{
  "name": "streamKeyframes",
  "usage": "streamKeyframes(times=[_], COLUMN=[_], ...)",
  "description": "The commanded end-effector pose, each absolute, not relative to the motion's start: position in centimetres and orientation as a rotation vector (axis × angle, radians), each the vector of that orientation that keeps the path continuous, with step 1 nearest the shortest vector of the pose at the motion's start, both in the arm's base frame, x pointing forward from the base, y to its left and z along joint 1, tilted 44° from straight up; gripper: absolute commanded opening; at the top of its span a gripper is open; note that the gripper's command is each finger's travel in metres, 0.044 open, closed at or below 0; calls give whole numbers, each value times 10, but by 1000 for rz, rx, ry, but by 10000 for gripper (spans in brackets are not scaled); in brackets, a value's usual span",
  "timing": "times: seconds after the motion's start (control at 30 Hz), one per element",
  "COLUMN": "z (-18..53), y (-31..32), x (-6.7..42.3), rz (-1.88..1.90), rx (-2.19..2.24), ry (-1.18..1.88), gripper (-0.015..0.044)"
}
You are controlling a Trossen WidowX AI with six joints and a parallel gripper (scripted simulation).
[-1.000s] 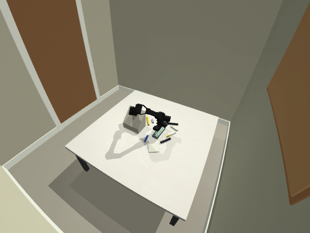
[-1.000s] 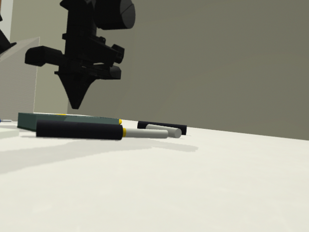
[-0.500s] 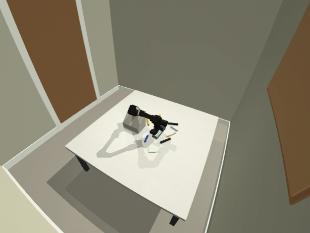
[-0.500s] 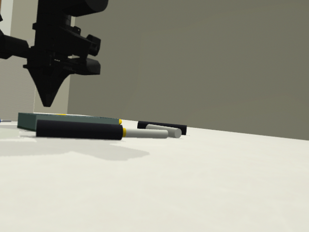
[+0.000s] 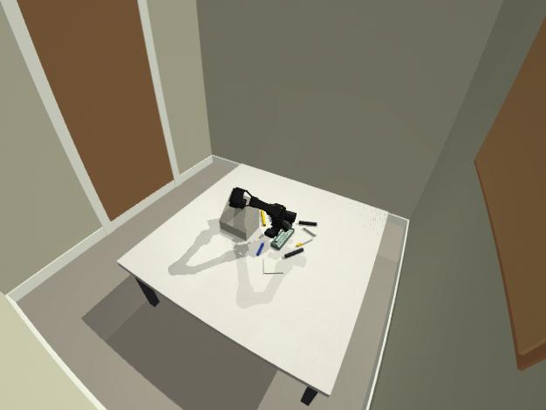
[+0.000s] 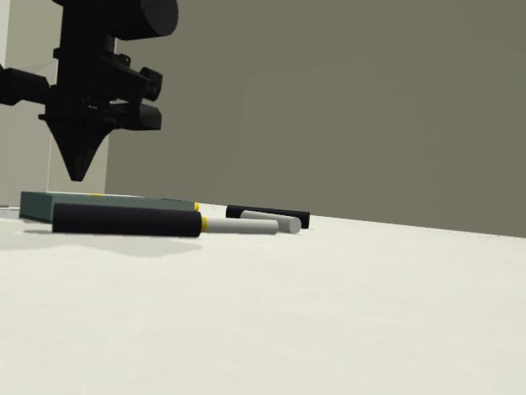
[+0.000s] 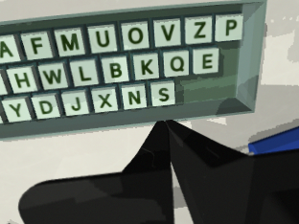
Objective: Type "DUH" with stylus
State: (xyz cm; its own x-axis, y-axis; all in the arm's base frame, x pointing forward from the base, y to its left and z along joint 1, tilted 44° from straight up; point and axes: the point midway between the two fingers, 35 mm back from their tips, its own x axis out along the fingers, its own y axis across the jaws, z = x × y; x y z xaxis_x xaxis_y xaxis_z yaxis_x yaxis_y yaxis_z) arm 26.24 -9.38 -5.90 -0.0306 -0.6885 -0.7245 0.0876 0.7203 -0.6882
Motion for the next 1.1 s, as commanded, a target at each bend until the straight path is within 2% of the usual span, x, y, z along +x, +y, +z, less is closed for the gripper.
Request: streamKeyframes(times=[0.0, 0.23, 0.57, 0.77, 1.07], z=[-61, -109, -107, -65, -68], y=[-92, -41, -39, 1, -1], x=[262, 268, 268, 270, 273], rz=[-670, -668, -668, -666, -664], rx=[-514, -511, -511, -509, -513], ry=[1482, 1482, 1482, 1482, 1478], gripper=[0, 0, 0, 0, 0])
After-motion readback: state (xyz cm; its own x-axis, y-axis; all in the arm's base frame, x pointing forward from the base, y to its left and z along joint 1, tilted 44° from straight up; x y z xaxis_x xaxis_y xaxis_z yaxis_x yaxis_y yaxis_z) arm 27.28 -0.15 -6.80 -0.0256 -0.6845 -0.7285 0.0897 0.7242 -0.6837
